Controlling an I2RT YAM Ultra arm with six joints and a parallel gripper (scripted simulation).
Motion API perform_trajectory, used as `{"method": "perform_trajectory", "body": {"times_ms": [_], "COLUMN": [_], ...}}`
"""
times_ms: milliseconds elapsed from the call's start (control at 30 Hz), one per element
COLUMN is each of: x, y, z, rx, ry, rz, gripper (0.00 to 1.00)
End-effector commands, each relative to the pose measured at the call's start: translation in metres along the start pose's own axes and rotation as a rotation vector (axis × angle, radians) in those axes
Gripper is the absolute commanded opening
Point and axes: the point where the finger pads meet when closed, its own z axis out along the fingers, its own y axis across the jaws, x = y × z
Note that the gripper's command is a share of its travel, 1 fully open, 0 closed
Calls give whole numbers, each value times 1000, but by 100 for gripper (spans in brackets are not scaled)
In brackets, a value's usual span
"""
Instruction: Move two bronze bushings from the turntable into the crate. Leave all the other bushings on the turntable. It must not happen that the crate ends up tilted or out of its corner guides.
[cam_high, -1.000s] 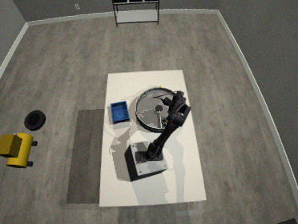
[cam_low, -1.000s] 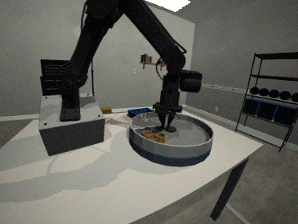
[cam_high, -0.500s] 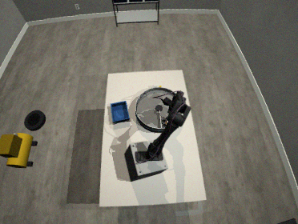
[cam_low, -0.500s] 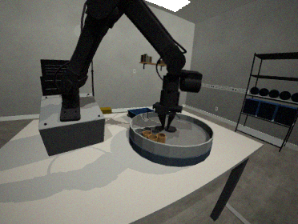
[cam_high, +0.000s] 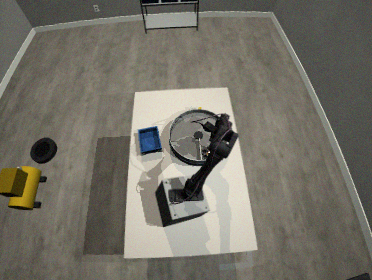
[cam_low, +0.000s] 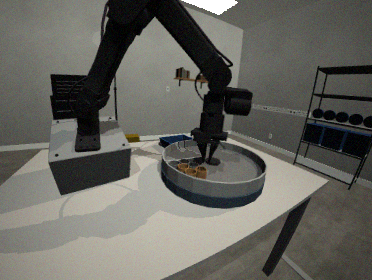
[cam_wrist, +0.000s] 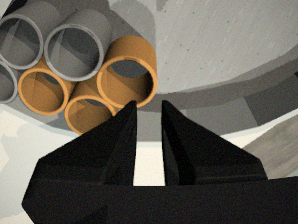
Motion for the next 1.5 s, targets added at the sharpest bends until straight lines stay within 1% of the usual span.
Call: {"method": "perform_trajectory", "body": {"times_ms": [0,200,1367,1467], "x": [-10,-12,-12,-12], "y": [-9,-7,-7,-6], "z": [-16,-11,-11,-10], "rx": [34,21,22,16], "ry": [-33,-28,-29,-27], "rz": [1,-3,-3,-4], "gripper": [15,15,15,15]}}
